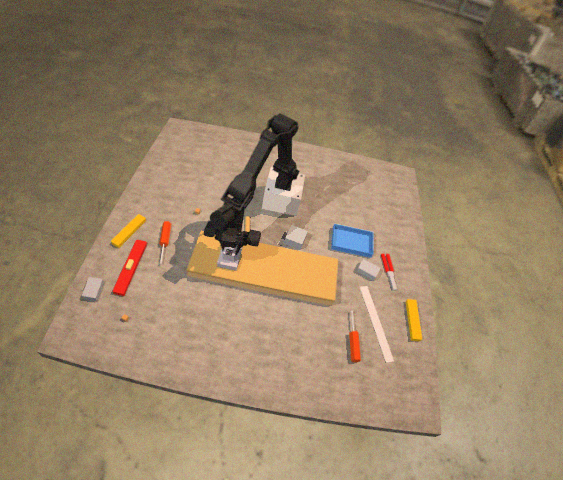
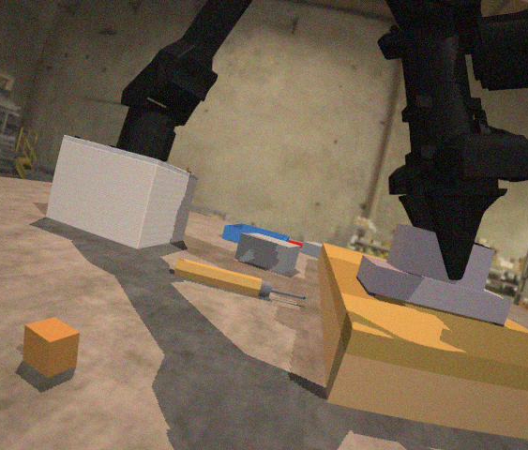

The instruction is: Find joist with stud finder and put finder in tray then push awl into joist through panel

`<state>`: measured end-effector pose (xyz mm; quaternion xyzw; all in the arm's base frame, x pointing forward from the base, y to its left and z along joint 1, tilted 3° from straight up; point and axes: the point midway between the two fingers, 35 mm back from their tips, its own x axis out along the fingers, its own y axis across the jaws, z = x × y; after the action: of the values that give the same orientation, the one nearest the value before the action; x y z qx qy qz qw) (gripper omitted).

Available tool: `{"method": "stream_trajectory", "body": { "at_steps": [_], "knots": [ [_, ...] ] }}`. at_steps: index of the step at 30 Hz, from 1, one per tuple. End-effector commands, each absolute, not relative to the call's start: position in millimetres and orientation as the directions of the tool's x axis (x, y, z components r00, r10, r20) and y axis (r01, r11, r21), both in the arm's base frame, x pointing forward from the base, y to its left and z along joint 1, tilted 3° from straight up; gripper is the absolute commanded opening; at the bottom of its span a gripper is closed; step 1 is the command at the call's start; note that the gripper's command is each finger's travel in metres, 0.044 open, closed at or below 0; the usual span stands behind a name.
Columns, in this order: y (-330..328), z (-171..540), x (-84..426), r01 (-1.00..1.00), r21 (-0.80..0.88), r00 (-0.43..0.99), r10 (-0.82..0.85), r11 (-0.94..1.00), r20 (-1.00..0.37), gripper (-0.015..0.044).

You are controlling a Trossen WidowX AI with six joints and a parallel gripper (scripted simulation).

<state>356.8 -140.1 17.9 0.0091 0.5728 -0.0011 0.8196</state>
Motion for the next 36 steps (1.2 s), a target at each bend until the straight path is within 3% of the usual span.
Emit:
{"method": "stream_trajectory", "body": {
  "at_steps": [1, 36],
  "knots": [
    [-131.2, 17.0, 355.1, 0.013, 0.015, 0.340, 0.009, 1.000, -0.940, 0.0000],
    [-61.5, 17.9, 356.4, 0.013, 0.022, 0.341, 0.016, 1.000, -0.940, 0.0000]
  ]
}}
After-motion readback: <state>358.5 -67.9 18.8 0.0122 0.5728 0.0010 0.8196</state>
